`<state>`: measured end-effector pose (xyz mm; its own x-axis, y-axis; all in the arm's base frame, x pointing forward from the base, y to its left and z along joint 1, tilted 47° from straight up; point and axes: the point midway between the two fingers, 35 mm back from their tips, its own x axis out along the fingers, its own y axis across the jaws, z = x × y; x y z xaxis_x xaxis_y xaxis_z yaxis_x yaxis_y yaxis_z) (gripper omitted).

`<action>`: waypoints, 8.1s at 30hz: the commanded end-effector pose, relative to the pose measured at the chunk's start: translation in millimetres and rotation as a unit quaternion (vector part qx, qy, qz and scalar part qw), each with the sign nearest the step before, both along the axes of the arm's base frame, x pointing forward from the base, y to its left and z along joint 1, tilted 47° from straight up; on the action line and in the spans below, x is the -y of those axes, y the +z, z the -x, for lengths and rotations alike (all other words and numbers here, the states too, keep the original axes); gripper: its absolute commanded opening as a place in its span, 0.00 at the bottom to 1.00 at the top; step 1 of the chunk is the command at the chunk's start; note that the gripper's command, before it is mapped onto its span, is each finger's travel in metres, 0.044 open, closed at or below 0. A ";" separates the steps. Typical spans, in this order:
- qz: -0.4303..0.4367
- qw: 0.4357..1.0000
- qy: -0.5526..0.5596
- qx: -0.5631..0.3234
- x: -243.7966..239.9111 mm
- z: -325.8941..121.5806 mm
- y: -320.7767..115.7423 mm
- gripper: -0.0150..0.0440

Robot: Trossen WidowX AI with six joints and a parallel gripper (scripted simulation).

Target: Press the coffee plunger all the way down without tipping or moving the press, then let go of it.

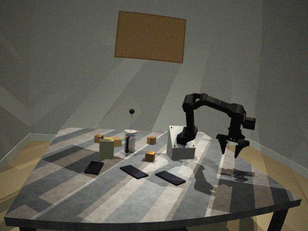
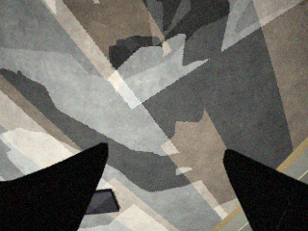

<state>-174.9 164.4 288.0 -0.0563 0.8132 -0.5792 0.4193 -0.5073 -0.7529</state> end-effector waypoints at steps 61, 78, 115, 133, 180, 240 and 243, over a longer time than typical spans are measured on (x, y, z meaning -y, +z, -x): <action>-0.077 0.195 -0.754 -0.623 43.4 -482.0 -149.5 1.00; -0.326 -0.108 -0.611 -0.713 256.0 -508.6 -161.0 1.00; -0.422 -0.206 -0.513 -0.718 287.5 -481.2 -216.9 1.00; -0.424 -0.205 -0.512 -0.719 279.4 -495.4 -225.9 0.78; -0.422 -0.206 -0.514 -0.718 249.8 -496.6 -262.9 0.47; -0.424 -0.205 -0.511 -0.719 215.2 -506.2 -296.6 0.47; -0.424 -0.205 -0.511 -0.719 215.5 -506.5 -296.7 0.47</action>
<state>332.4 -54.4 -5.3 0.7884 0.3633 -0.4965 0.1072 0.7135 0.6924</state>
